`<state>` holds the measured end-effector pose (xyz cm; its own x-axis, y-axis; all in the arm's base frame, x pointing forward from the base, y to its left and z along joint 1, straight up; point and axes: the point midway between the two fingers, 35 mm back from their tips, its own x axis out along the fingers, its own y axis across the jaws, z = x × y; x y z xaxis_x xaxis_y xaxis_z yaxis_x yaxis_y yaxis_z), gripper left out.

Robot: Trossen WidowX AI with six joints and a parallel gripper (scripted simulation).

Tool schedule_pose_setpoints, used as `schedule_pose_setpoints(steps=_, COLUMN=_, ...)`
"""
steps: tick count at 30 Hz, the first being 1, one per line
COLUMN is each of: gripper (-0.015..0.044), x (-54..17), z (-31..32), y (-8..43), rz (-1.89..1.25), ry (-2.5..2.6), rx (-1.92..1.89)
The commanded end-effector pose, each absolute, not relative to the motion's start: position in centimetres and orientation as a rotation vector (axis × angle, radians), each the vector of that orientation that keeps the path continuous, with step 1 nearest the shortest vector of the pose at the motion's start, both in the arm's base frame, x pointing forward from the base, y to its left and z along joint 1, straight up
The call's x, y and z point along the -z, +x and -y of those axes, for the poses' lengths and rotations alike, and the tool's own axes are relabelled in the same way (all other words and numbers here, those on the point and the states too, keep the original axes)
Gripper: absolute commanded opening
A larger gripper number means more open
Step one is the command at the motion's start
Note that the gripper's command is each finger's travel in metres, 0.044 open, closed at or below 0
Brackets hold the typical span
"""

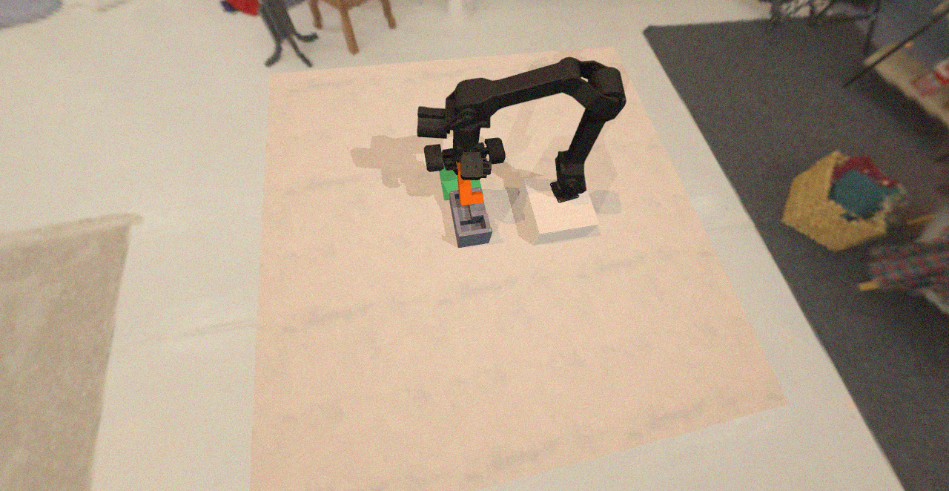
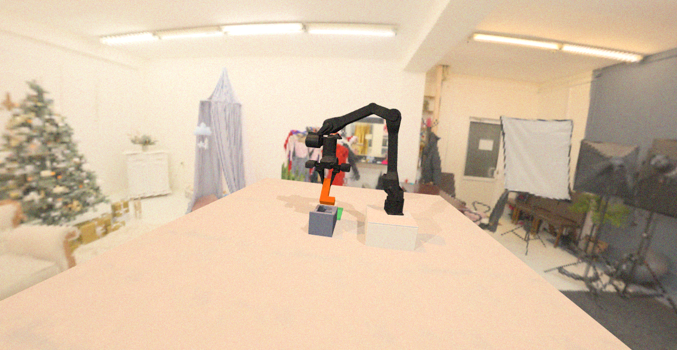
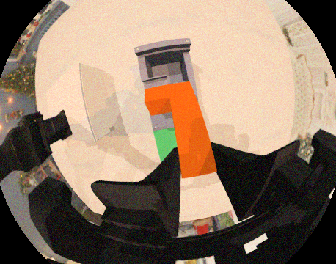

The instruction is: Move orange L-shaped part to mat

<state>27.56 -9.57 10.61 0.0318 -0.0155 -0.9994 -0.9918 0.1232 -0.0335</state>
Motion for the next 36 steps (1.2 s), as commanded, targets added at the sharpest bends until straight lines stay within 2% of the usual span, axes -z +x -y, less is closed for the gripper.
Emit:
schedule_pose_setpoints(steps=1, gripper=0.0000, x=-10.5, z=11.1, y=27.3, rz=-1.249, ry=-1.141, rx=-1.091)
schedule_pose_setpoints(steps=20, gripper=0.0000, x=-10.6, z=19.3, y=25.4, rz=-1.257, ry=-1.147, rx=-1.088)
schedule_pose_setpoints(steps=36, gripper=0.0000, x=-9.2, z=19.7, y=25.4, rz=-1.257, ry=-1.147, rx=-1.088)
